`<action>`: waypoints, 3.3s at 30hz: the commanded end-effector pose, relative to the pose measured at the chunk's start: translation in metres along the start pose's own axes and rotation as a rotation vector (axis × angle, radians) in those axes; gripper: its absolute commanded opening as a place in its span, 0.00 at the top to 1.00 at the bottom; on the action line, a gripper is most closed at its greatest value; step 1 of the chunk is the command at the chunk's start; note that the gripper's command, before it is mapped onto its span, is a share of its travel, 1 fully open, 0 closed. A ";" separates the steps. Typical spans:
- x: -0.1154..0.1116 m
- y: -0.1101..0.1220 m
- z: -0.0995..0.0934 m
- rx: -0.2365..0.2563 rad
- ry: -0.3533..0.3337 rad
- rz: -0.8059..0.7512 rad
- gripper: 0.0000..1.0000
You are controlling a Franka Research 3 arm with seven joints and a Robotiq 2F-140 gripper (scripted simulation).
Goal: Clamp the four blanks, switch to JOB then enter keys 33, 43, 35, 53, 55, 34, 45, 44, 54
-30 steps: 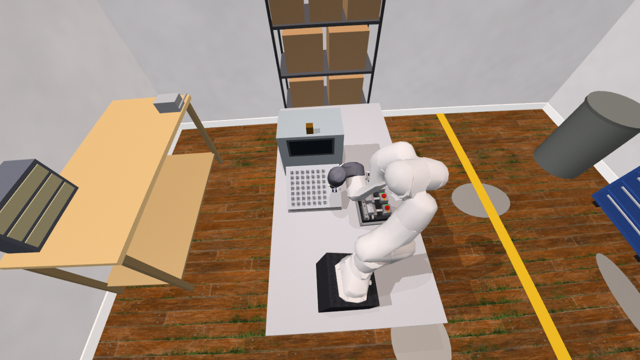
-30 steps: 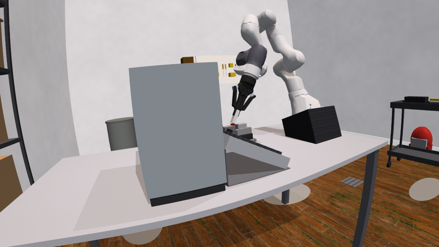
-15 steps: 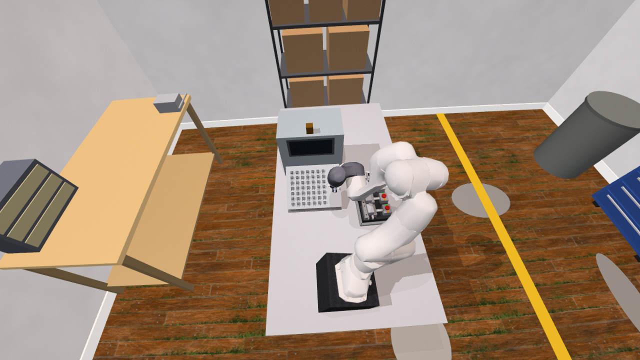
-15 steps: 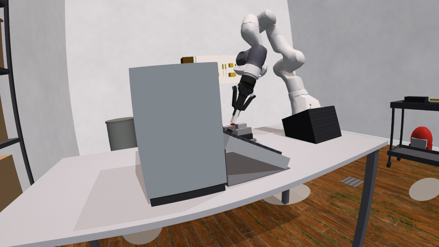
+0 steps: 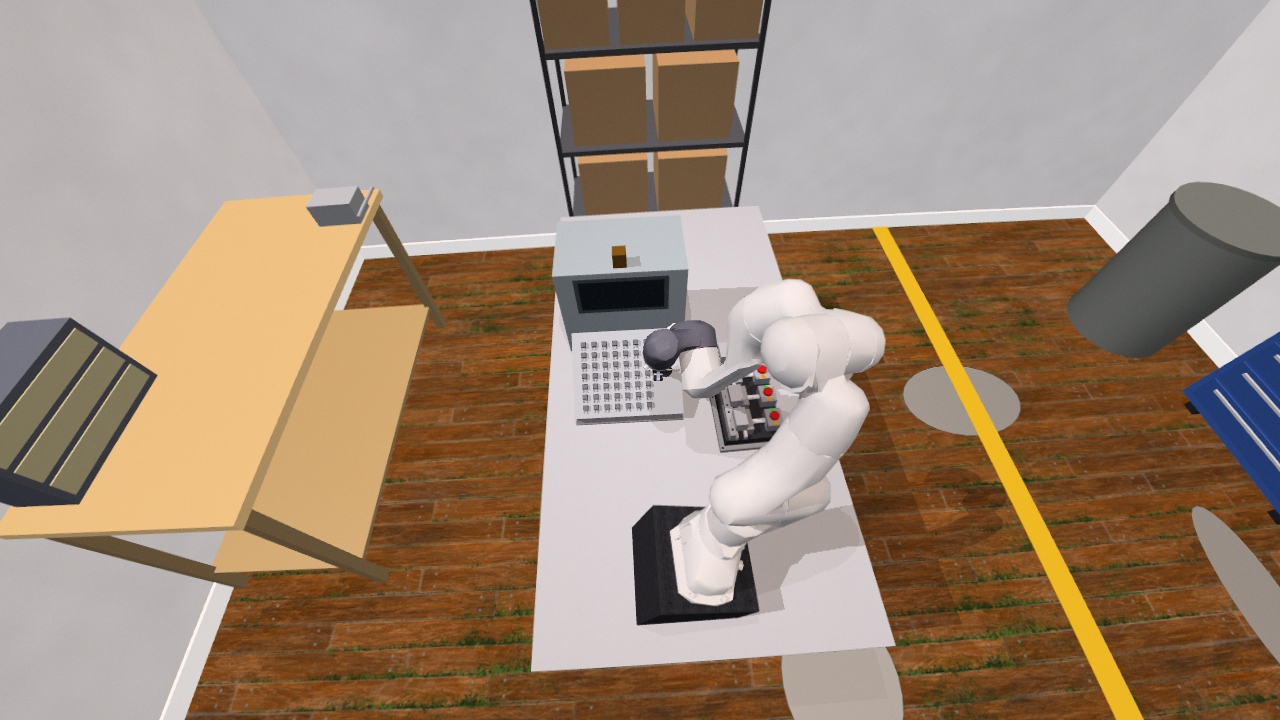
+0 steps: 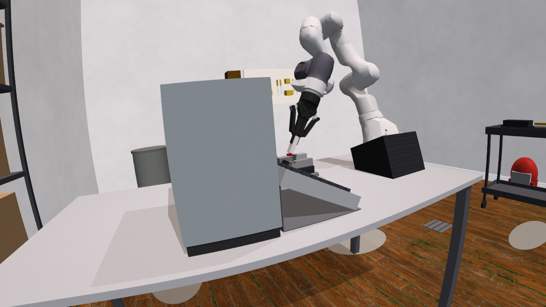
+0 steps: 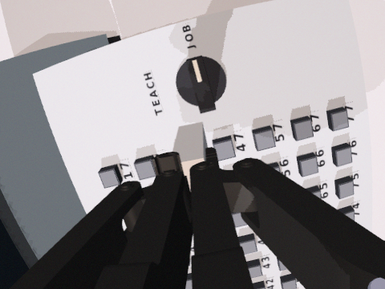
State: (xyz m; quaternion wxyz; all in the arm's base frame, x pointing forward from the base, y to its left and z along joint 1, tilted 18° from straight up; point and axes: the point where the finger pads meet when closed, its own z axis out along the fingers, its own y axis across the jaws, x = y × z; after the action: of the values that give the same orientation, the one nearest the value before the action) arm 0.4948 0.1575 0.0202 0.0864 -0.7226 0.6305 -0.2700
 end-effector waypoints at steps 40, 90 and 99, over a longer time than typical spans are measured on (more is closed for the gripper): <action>-0.165 -0.042 0.041 -0.005 0.010 -0.060 1.00; -0.165 -0.041 0.054 -0.005 0.010 -0.060 1.00; -0.165 -0.041 0.055 -0.005 0.010 -0.060 1.00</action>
State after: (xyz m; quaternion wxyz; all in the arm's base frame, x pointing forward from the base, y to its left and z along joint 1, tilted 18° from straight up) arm 0.5468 0.3121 -0.0520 0.0717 -0.7407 0.6086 -0.2755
